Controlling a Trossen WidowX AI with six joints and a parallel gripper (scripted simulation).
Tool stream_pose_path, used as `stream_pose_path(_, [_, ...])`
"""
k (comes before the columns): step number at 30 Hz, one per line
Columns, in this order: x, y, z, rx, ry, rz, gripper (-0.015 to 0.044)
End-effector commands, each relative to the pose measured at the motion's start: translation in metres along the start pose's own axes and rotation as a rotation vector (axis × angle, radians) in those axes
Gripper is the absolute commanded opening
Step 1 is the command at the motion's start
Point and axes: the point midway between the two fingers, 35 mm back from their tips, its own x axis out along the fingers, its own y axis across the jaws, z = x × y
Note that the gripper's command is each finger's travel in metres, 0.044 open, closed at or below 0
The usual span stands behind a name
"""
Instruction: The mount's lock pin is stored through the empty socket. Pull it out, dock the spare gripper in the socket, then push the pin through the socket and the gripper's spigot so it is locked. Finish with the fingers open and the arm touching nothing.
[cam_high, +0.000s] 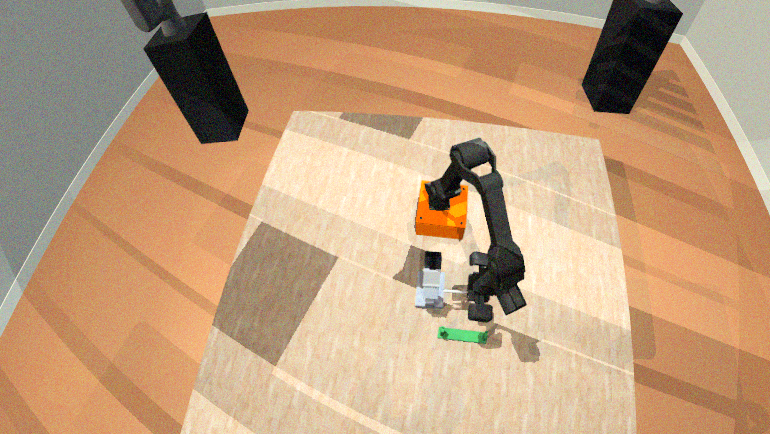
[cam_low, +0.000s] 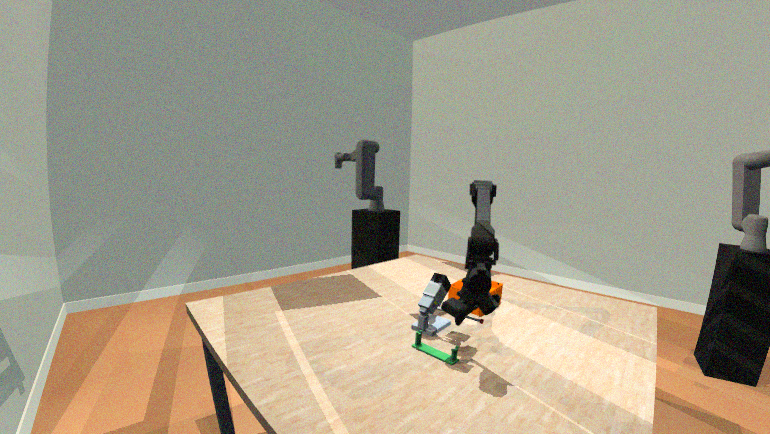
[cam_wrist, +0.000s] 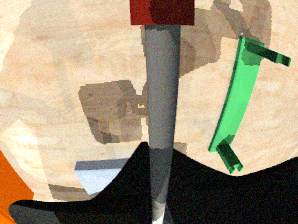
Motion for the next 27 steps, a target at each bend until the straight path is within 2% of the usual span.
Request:
stream_pose_path(1, [0.002, 0.002, -0.003, -0.001, -0.004, 0.005, 0.0])
stream_pose_path(27, [0.005, 0.001, -0.02, 0.001, -0.004, 0.0, 0.0])
